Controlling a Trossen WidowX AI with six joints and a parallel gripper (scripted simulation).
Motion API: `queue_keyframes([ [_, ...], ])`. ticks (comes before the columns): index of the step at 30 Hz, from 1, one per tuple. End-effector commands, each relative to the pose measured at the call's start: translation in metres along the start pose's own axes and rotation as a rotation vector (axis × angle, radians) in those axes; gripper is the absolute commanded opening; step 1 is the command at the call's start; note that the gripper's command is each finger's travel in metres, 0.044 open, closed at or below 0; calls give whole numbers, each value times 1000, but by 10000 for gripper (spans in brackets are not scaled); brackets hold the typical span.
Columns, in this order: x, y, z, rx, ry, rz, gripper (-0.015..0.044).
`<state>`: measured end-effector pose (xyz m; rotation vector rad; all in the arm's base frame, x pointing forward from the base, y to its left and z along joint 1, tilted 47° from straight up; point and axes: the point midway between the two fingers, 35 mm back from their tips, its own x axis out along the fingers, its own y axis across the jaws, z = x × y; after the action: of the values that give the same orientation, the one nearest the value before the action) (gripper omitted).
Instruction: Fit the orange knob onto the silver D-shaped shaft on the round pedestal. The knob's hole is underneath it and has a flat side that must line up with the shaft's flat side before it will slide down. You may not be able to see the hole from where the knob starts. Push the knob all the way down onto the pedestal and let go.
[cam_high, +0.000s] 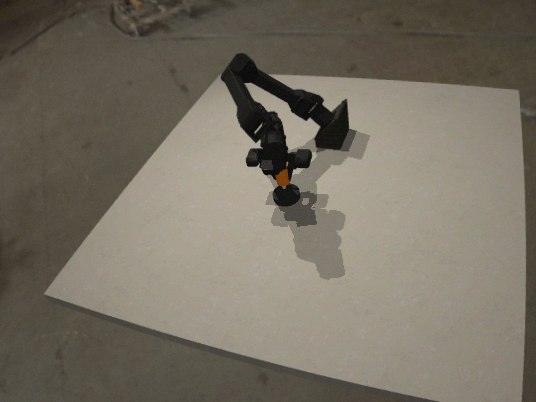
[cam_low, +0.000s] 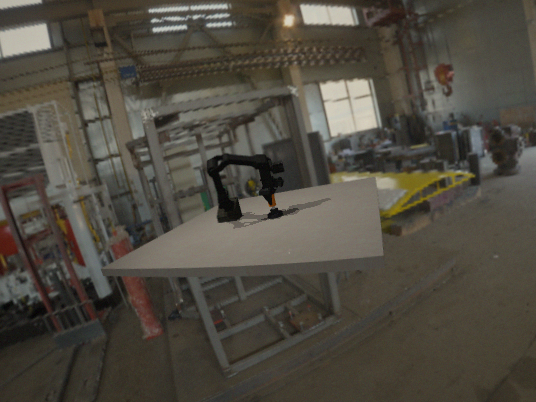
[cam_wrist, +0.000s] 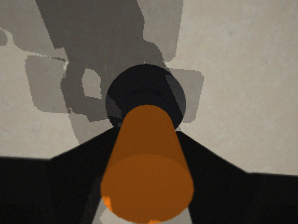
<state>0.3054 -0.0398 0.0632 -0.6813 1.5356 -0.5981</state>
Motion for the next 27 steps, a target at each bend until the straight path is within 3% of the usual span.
queue_keyframes([
  [1, -3, -1, 1, 50, -6, -2, 0],
  [6, -2, 0, 3, 205, -7, -2, 0],
  [27, -3, 0, 1, 204, -6, -2, 0],
])
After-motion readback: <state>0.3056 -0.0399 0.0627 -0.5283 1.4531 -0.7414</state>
